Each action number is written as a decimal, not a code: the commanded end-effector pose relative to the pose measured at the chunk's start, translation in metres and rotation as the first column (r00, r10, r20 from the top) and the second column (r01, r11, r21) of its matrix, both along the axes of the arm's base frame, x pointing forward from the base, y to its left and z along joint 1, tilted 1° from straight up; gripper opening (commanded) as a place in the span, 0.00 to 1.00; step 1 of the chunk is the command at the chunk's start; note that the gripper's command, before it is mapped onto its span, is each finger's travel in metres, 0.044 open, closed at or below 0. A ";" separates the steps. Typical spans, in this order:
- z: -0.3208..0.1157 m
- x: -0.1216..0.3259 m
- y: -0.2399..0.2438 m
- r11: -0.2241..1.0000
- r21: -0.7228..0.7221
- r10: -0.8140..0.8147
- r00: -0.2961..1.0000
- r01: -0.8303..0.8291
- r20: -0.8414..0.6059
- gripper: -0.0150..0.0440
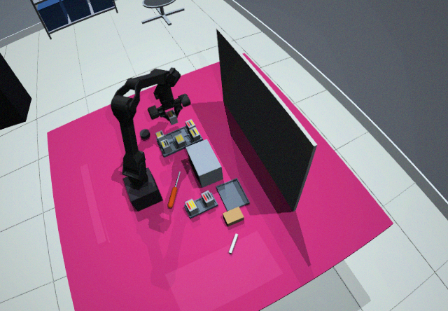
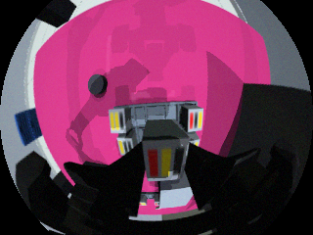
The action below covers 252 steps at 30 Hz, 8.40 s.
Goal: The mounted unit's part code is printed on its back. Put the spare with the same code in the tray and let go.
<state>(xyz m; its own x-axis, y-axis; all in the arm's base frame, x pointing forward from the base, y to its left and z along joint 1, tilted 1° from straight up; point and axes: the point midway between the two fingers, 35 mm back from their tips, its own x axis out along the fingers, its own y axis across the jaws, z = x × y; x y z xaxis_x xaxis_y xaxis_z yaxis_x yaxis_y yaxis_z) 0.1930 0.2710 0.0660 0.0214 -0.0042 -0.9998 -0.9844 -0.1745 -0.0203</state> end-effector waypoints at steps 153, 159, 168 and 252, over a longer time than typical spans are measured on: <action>-0.014 0.177 -0.395 1.000 -0.024 0.001 1.000 -0.001 0.017 0.25; -0.020 0.177 -0.395 1.000 -0.024 0.001 1.000 -0.001 0.017 0.25; -0.031 0.177 -0.396 1.000 -0.024 0.001 1.000 -0.001 0.017 0.25; -0.027 0.174 -0.395 1.000 -0.026 -0.001 1.000 0.001 0.019 1.00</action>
<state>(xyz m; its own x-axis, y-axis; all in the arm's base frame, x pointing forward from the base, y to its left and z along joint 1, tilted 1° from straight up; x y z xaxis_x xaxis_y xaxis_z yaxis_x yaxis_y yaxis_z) 0.3616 -0.1228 -0.0063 0.0106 -0.0218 -0.9997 -0.9850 -0.1723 -0.0066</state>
